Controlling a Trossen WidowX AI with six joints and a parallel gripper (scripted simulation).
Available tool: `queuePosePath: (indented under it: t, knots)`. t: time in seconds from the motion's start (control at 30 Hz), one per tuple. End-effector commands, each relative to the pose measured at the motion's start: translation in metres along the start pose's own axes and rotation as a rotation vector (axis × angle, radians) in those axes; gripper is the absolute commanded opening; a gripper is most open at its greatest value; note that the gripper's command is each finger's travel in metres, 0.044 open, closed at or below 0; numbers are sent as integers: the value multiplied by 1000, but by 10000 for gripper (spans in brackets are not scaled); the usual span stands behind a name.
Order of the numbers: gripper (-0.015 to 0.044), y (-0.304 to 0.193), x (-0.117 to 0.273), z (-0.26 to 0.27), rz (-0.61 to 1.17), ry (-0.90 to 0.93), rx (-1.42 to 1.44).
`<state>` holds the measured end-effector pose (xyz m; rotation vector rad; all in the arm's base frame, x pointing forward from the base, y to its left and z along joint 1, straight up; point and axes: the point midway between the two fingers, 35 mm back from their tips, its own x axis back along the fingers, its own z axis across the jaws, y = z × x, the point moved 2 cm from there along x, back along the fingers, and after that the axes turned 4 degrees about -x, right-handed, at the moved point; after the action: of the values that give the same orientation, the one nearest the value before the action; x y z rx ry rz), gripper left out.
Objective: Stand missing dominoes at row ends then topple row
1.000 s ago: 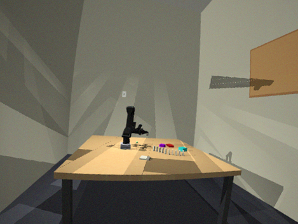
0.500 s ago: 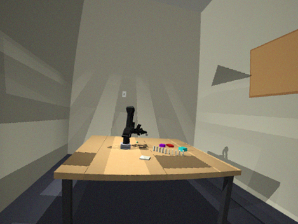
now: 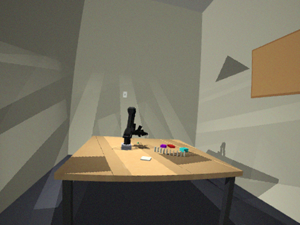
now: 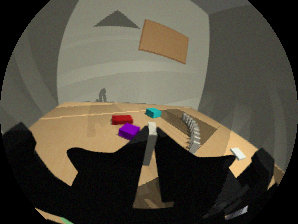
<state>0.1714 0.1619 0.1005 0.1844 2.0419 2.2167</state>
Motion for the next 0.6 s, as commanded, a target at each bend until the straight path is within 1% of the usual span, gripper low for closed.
queuePosePath:
  t: [0.0, 0.57]
  knots:
    - [22, -10, -1, 2, 2, -3, -5]
    - [22, -52, -4, 2, 15, -12, -15]
